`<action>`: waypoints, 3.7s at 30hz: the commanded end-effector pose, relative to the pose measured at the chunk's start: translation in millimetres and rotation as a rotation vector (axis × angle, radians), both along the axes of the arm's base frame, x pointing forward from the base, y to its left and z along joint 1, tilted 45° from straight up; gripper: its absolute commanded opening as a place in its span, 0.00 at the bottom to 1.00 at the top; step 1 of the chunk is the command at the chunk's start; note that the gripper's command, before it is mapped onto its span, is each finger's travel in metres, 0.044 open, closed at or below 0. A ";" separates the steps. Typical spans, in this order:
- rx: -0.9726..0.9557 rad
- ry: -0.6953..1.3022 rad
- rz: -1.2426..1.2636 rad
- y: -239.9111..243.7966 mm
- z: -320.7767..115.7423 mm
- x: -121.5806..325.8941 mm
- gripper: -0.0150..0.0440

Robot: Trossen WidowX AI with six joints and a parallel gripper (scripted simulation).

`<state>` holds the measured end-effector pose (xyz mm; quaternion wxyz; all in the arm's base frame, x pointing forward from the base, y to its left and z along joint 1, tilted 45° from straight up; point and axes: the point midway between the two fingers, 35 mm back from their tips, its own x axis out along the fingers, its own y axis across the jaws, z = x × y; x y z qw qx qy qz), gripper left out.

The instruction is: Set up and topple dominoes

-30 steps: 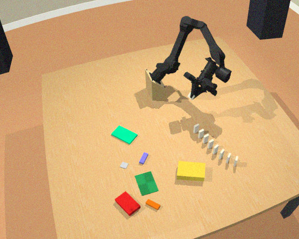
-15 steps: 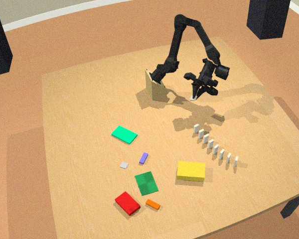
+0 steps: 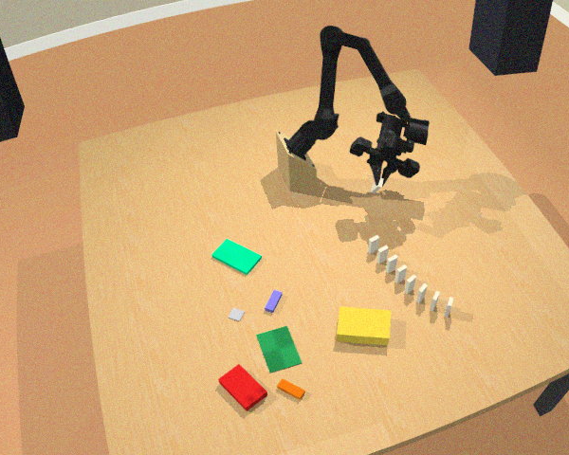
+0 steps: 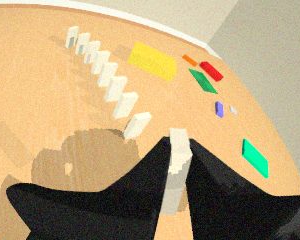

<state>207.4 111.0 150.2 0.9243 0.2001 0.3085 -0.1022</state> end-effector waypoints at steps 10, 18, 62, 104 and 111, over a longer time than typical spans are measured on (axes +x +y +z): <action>0.179 -0.268 -0.096 3.4 17.1 -9.9 0.30; 0.322 -0.410 -0.146 3.2 27.5 -19.2 0.30; 0.323 -0.405 -0.146 49.5 -8.2 -14.2 0.30; 0.318 -0.407 -0.141 82.4 -55.9 -16.3 0.66; 0.318 -0.407 -0.141 82.4 -55.9 -16.3 0.97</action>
